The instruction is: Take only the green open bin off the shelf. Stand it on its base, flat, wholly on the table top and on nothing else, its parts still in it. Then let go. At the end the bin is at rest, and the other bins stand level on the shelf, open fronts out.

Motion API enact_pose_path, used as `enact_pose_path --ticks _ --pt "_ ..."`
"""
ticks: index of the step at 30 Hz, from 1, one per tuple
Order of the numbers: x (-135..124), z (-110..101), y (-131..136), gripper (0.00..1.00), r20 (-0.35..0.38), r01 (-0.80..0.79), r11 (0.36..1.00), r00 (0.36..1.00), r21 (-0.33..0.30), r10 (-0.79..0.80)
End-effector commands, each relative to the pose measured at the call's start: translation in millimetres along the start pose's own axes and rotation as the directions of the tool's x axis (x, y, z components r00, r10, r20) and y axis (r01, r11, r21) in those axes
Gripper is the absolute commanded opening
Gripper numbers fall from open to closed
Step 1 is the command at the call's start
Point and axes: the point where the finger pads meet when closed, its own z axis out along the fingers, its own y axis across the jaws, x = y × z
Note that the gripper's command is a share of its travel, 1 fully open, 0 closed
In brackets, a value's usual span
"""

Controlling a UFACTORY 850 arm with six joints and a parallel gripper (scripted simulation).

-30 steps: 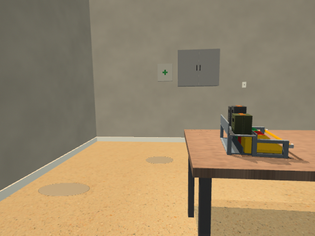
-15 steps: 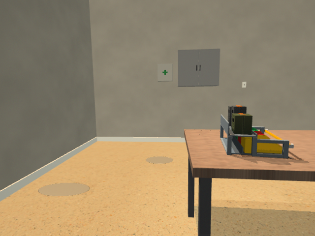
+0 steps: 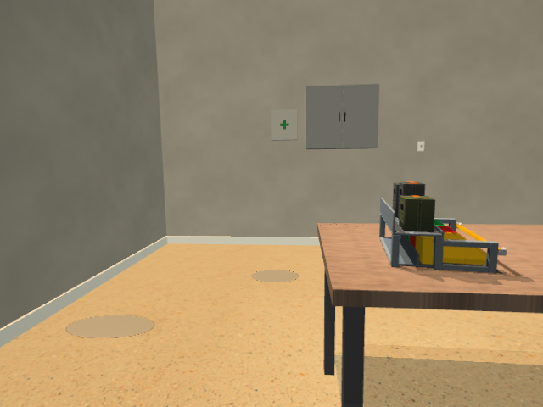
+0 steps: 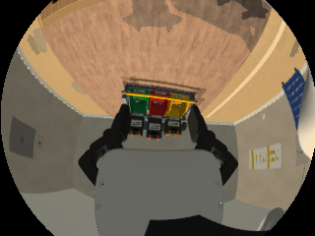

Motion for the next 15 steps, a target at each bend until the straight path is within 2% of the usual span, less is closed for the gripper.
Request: enact_pose_path --ticks 1,15 --pt "-0.5 -0.4 -0.5 1.0 0.0 0.001 1.0 1.0 0.001 -0.001" --pt "-5.0 0.1 1.9 1.0 0.0 0.001 1.0 1.0 0.001 -0.001"
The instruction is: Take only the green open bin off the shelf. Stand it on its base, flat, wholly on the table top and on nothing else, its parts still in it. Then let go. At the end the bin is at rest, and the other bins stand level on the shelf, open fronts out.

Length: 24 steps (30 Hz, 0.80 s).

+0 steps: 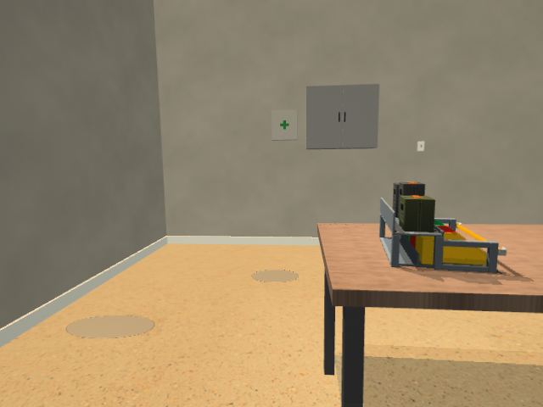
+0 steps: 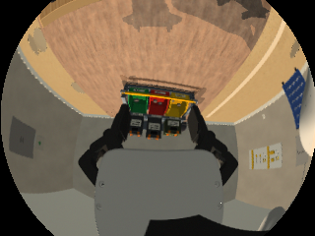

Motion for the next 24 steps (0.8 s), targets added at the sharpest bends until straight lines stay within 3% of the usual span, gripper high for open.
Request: enact_pose_path --ticks 1,24 --pt "-0.5 -0.4 -0.4 1.0 0.0 0.001 1.0 1.0 0.001 -0.001" --pt "-3.4 -0.1 1.1 1.0 0.001 0.001 1.0 1.0 0.001 -0.001"
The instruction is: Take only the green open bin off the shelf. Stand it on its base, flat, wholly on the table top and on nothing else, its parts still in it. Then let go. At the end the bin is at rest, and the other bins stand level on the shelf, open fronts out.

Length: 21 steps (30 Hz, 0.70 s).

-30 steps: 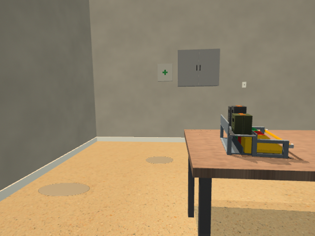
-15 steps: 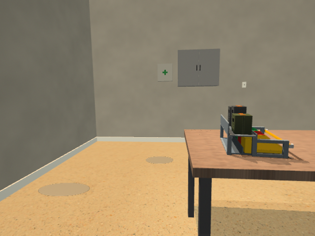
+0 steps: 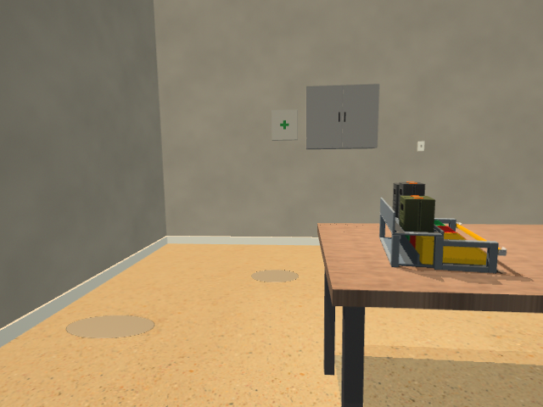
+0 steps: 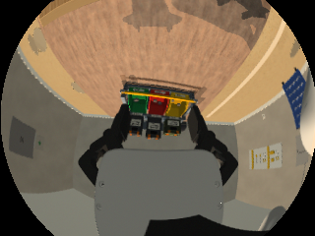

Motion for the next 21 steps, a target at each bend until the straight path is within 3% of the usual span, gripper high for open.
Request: enact_pose_path --ticks 1,14,19,21 --pt "-1.2 -0.3 -0.1 1.0 0.0 0.001 1.0 1.0 0.001 -0.001" --pt "-1.5 -0.3 0.0 1.0 0.0 0.001 1.0 1.0 0.001 -0.001" --pt "-3.1 -0.1 0.9 1.0 0.022 0.243 0.966 0.97 -0.085 -0.242" --pt "-3.1 -0.1 0.9 1.0 0.022 0.243 0.966 0.97 -0.085 -0.242"
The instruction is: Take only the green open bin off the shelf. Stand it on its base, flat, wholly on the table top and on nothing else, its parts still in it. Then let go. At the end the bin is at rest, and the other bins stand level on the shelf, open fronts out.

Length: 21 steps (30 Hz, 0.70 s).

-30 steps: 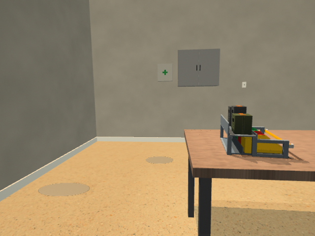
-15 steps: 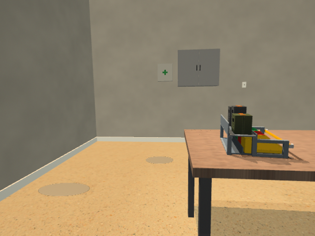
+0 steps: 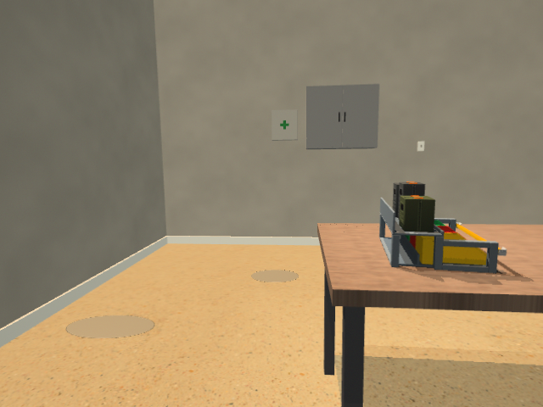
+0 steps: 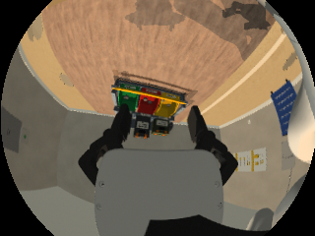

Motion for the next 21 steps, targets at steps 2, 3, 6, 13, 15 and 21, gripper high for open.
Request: enact_pose_path --ticks 2,3,6,13,15,21 --pt "-1.1 -0.2 -0.3 1.0 0.011 0.093 0.995 0.996 -0.032 -0.093" --pt "-1.1 -0.2 -0.3 1.0 0.011 0.093 0.995 0.996 -0.032 -0.093" --pt "-1.1 -0.2 -0.3 1.0 0.011 0.093 0.995 0.996 -0.032 -0.093" --pt "-0.9 -0.2 -0.3 1.0 0.013 0.115 0.993 0.993 -0.04 -0.115" --pt "-0.8 -0.3 -0.4 1.0 0.014 0.13 0.99 0.991 -0.046 -0.13" --pt "-0.8 -0.3 -0.4 1.0 0.014 0.13 0.99 0.991 -0.046 -0.13"
